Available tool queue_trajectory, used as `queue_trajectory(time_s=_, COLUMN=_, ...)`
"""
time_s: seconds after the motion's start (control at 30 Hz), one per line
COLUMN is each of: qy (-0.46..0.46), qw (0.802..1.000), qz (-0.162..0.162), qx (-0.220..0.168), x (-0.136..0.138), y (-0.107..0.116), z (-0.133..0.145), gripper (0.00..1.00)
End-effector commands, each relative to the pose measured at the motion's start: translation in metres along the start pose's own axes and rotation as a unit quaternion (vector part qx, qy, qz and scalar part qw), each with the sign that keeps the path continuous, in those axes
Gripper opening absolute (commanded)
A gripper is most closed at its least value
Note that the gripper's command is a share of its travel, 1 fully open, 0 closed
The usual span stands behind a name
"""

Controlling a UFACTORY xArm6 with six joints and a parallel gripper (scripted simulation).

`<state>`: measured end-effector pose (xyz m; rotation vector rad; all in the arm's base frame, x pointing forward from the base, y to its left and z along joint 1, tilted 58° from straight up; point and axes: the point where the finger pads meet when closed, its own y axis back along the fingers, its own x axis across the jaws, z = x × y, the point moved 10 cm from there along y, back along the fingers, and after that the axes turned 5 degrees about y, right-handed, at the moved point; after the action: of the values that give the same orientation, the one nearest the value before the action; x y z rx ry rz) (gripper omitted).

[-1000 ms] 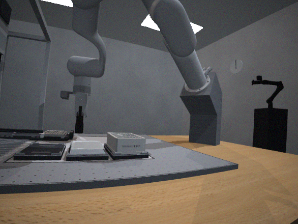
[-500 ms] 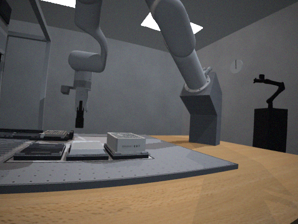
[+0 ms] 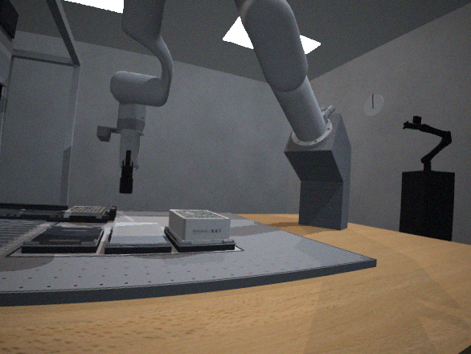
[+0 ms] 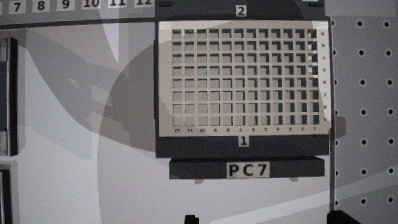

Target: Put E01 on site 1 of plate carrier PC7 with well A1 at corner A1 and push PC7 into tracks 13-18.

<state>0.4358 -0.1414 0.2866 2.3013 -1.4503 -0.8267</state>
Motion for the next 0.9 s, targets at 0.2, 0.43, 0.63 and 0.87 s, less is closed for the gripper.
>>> queue_trajectory(time_s=0.2, qy=0.000, qw=1.000, qz=0.001, qx=0.001, x=0.000, y=0.016, z=-0.001, gripper=0.82)
queue_trajectory(time_s=0.43, qy=0.000, qw=1.000, qz=0.001, qx=0.001, x=0.000, y=0.026, z=-0.001, gripper=0.82)
queue_trajectory(time_s=0.63, qy=0.000, qw=1.000, qz=0.001, qx=0.001, x=0.000, y=0.034, z=-0.001, gripper=0.82)
queue_trajectory(time_s=0.87, qy=0.000, qw=1.000, qz=0.001, qx=0.001, x=0.000, y=0.046, z=-0.001, gripper=0.82)
